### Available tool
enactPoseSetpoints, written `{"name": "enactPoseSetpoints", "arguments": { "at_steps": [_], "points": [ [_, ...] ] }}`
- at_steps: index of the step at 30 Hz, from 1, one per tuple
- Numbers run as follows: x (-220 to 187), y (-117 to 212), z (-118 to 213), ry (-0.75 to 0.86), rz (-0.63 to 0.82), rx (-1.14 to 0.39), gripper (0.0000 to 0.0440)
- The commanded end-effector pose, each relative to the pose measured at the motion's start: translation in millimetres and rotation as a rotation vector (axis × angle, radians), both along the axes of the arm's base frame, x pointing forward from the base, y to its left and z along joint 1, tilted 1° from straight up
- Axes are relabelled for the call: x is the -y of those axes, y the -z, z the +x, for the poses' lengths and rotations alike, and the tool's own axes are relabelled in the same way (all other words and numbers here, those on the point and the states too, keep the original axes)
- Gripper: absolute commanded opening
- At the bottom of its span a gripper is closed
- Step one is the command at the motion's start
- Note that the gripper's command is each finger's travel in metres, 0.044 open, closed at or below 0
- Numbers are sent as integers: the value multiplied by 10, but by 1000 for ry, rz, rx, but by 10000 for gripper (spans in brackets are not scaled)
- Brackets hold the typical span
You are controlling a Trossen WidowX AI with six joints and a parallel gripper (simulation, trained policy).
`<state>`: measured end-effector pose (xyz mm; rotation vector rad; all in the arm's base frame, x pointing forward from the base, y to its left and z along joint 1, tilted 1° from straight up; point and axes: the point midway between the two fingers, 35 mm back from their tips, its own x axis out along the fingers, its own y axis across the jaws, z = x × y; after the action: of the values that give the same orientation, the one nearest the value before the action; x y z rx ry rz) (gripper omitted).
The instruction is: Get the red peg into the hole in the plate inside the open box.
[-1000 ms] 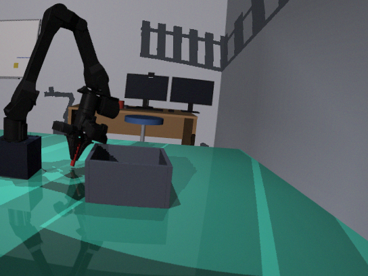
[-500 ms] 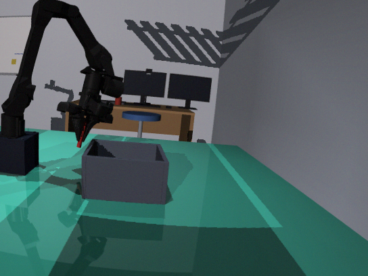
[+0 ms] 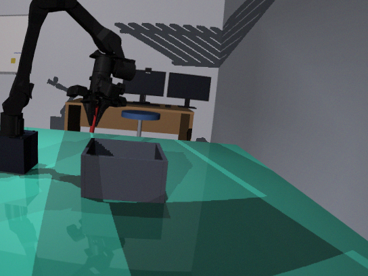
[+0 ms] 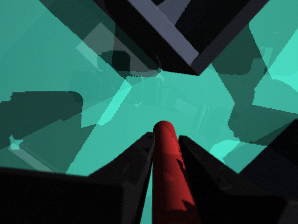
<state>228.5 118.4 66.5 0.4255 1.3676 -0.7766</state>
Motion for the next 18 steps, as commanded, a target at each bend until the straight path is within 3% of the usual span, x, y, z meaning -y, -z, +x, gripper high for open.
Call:
{"name": "enactPoseSetpoints", "arguments": {
  "at_steps": [1,18],
  "points": [
    [60,-98,102,22,1,28,0],
    [662,-204,703,152,-13,100,0]
  ]
}}
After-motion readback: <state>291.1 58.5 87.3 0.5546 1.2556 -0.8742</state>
